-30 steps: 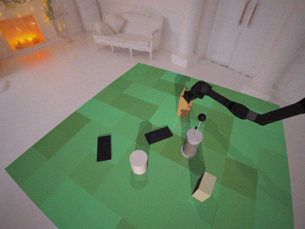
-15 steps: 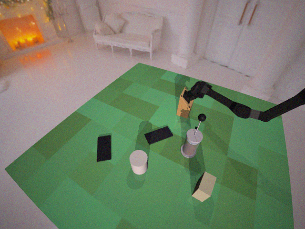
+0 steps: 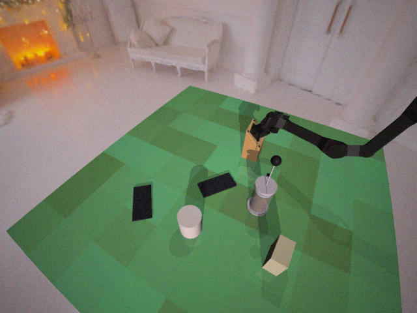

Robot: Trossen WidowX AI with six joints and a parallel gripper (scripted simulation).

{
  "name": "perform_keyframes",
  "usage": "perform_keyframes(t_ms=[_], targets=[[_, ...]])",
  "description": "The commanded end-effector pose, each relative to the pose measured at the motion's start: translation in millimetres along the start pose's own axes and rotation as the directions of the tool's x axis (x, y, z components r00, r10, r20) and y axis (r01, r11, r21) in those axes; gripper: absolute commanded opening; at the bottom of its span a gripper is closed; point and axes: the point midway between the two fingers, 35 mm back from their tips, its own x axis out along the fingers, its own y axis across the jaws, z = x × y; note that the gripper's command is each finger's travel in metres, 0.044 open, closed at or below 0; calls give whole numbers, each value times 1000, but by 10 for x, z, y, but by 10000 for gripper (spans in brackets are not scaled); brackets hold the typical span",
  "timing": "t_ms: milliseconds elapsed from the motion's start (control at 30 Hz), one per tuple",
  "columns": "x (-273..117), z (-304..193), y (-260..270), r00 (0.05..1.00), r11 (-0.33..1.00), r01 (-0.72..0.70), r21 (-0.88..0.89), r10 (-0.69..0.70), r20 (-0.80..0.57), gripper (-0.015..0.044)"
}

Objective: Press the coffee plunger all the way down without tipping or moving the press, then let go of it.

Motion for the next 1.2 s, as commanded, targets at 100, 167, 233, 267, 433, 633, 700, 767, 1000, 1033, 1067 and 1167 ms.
perform_keyframes(t_ms=[100, 167, 233, 267, 433, 633, 700, 767, 1000, 1033, 1067, 1167], targets=[[-58, -14, -524, 1000, 994, 10, 105, -8, -13, 440], [-61, -35, -620, 1000, 993, 13, 117, -11, -22, 440], [-57, -49, -758, 1000, 990, 11, 142, -8, -24, 440], [-55, -76, -840, 999, 988, 16, 151, -11, -34, 440], [-4, -446, -1478, 990, 976, 35, 217, -5, -138, 440], [113, -1073, -1850, 962, 947, -6, 321, 93, -255, 440], [149, -1372, -1958, 940, 939, -23, 344, 137, -312, 440], [173, -1719, -2055, 908, 927, -38, 372, 187, -374, 440], [159, -2643, -2024, 787, 870, -105, 482, 369, -494, 440], [142, -2771, -1999, 766, 860, -118, 496, 397, -506, 440], [121, -2896, -1967, 743, 849, -132, 511, 426, -516, 440], [39, -3246, -1843, 672, 809, -175, 561, 514, -532, 440]])
